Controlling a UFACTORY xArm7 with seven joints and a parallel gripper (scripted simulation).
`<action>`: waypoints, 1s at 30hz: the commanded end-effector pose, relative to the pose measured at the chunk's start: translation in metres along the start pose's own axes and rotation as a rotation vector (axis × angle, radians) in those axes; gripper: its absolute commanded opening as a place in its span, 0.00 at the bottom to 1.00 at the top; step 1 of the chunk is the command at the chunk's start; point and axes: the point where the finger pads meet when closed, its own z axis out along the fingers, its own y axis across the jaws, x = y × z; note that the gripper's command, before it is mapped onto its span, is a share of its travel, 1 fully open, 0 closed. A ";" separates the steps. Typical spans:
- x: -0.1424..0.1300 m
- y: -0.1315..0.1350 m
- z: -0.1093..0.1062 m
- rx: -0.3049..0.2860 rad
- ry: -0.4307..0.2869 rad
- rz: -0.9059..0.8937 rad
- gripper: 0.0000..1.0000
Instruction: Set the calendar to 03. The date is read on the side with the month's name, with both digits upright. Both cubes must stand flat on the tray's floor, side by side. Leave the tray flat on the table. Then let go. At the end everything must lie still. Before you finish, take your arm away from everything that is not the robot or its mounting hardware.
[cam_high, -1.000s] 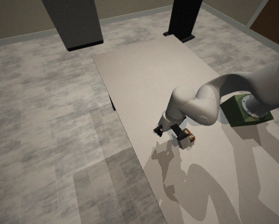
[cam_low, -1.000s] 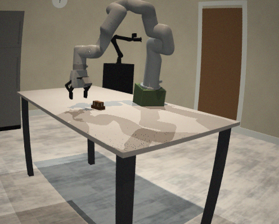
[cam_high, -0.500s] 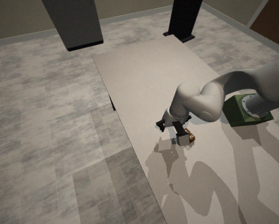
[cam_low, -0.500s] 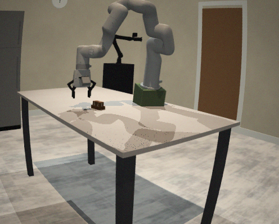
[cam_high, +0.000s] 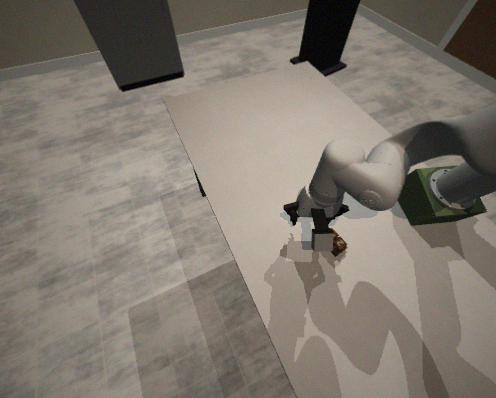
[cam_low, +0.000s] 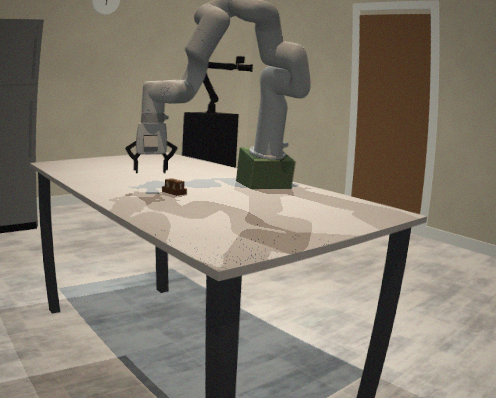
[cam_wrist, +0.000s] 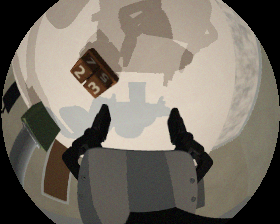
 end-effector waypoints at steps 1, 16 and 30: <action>-0.002 -0.001 -0.001 -0.004 0.000 0.085 1.00; -0.020 -0.022 -0.001 -0.004 0.000 0.399 1.00; -0.038 -0.041 -0.001 -0.004 0.001 0.626 1.00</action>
